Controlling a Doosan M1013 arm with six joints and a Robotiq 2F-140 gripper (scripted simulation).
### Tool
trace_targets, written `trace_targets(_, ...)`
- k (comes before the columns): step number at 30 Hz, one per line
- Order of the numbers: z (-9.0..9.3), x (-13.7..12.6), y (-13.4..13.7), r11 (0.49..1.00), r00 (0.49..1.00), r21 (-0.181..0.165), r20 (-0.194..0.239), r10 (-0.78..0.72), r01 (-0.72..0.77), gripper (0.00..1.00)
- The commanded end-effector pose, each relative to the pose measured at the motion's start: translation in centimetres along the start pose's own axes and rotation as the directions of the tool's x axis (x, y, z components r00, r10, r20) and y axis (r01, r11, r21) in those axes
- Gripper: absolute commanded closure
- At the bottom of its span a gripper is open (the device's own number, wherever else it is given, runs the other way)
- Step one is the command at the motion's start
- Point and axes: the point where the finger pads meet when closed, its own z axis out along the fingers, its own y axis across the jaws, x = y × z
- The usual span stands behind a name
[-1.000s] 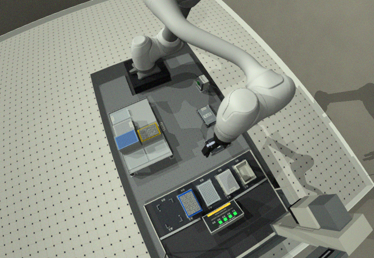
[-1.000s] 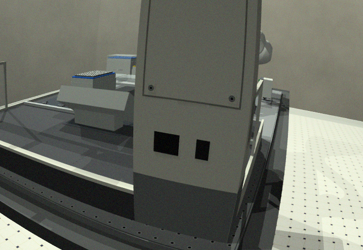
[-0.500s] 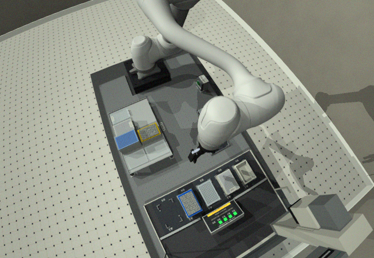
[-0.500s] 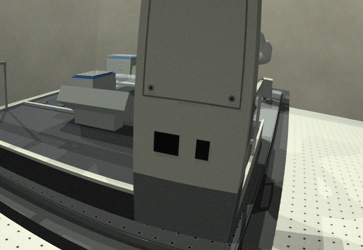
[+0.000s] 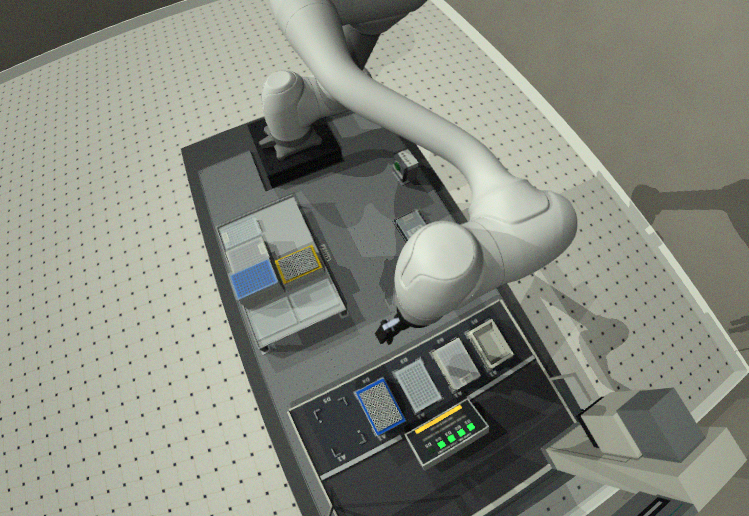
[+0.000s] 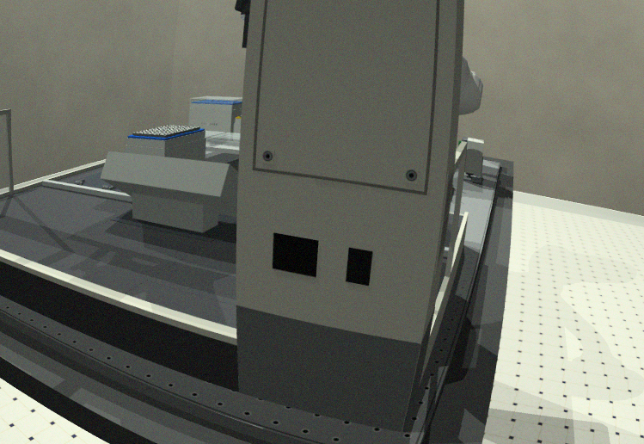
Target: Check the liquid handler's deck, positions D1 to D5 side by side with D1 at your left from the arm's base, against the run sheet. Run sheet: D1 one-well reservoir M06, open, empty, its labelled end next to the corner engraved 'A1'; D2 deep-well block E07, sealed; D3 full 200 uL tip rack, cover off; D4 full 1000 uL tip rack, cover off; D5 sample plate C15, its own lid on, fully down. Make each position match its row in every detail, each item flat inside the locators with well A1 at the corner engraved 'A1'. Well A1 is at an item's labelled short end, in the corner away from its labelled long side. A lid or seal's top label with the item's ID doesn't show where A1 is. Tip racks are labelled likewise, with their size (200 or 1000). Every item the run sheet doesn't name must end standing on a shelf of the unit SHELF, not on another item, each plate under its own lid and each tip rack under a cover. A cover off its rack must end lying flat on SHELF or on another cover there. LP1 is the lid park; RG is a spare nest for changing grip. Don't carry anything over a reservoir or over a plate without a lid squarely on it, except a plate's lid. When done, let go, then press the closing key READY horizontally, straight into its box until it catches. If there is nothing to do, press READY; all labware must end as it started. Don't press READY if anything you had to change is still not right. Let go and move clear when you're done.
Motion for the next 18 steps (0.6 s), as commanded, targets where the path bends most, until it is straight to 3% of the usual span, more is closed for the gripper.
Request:
trace_targets(1,-0.1,0.9,0.0,1.0,1.0,0.0,-0.001,0.0,0.0,0.34)
trace_targets(18,-0.2,8.4,0.2,1.0,1.0,0.0,-0.001,0.0,0.0,0.34)
